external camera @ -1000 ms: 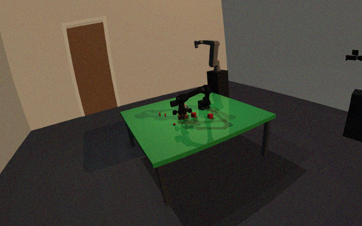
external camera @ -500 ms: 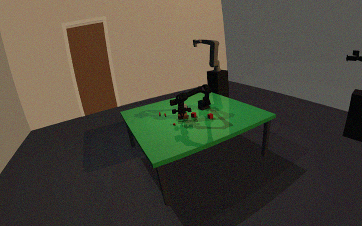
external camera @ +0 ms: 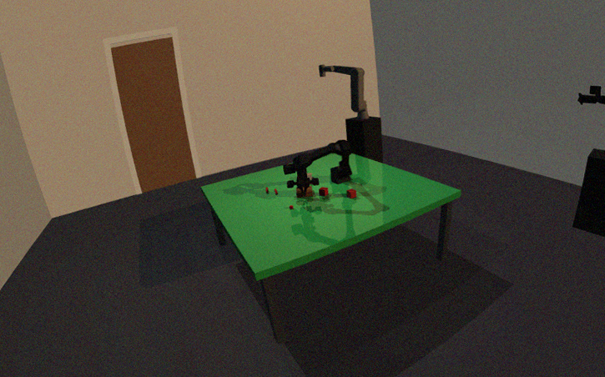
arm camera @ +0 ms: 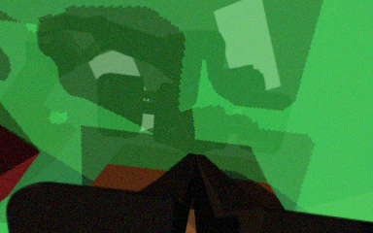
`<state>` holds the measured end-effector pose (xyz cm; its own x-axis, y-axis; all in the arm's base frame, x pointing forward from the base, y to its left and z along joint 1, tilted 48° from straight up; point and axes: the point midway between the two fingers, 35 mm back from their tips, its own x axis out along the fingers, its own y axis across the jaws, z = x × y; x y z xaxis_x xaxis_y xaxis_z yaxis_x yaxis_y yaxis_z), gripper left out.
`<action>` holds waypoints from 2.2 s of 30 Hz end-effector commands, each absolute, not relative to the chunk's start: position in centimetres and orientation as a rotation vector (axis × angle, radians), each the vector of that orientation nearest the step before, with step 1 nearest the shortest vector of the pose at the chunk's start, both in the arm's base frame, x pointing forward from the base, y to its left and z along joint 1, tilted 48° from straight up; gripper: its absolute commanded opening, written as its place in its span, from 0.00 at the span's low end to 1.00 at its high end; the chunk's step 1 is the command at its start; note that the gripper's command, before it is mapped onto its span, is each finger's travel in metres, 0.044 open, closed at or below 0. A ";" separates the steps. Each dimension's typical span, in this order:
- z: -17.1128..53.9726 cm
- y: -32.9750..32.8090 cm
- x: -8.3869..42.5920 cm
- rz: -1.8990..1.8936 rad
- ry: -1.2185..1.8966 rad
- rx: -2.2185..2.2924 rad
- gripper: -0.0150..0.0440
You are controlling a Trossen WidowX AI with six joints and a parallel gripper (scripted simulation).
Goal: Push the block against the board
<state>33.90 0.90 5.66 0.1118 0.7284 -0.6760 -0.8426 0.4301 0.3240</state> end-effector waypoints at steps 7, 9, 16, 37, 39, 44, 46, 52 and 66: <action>4.2 0.1 32.8 1.164 0.900 -0.153 0.25; 4.0 -0.1 32.6 1.164 0.900 -0.153 0.25; 3.2 -0.7 31.9 1.164 0.900 -0.153 0.25; 1.2 -2.2 29.9 1.167 0.898 -0.150 0.25; 1.3 -2.2 30.0 1.167 0.898 -0.150 0.25; 1.7 -1.8 30.4 1.167 0.898 -0.150 0.25; 1.9 -1.7 30.6 1.166 0.898 -0.150 0.25; 2.5 -1.2 31.2 1.166 0.898 -0.150 0.25; 3.9 -0.1 32.5 1.167 0.896 -0.149 0.25</action>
<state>32.09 -0.28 3.45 0.0960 0.7291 -0.6776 -0.8415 0.4231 0.3360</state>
